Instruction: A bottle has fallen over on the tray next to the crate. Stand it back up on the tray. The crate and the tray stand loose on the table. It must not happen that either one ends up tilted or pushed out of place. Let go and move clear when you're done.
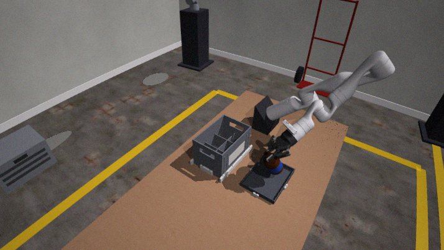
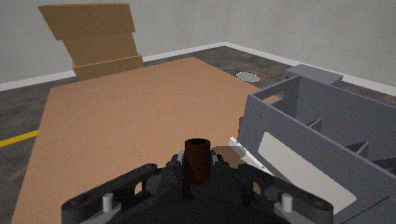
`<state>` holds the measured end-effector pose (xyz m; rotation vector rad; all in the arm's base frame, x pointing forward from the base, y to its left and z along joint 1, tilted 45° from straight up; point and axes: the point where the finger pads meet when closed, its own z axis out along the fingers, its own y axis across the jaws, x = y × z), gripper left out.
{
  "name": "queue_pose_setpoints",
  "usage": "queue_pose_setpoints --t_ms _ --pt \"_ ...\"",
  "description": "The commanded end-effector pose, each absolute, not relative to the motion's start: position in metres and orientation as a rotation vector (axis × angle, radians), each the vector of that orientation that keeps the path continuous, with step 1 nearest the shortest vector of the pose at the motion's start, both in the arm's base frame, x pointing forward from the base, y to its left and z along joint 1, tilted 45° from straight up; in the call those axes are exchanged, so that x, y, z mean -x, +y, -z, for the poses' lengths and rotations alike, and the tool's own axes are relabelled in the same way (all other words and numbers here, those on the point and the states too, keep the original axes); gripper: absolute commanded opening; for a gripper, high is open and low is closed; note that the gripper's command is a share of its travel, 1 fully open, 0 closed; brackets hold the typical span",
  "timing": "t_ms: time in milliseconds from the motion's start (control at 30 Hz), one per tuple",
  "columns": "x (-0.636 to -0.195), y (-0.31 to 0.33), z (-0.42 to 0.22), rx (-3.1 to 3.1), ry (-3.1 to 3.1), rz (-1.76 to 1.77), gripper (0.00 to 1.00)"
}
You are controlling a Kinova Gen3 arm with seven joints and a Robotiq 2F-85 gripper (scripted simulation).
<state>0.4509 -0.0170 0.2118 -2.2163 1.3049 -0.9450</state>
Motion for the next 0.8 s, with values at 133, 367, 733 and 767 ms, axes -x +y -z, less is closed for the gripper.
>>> queue_pose_setpoints --t_ms 133,367,733,767 --pt "-0.4503 -0.0105 -0.2116 2.223 1.302 0.982 0.00" --pt "-0.4485 -0.0142 -0.2116 2.224 1.321 1.026 0.00" --pt "-0.4464 -0.0180 -0.2116 2.227 1.336 1.059 0.00" --pt "-0.4462 -0.0182 -0.2116 2.227 1.337 1.061 0.00"
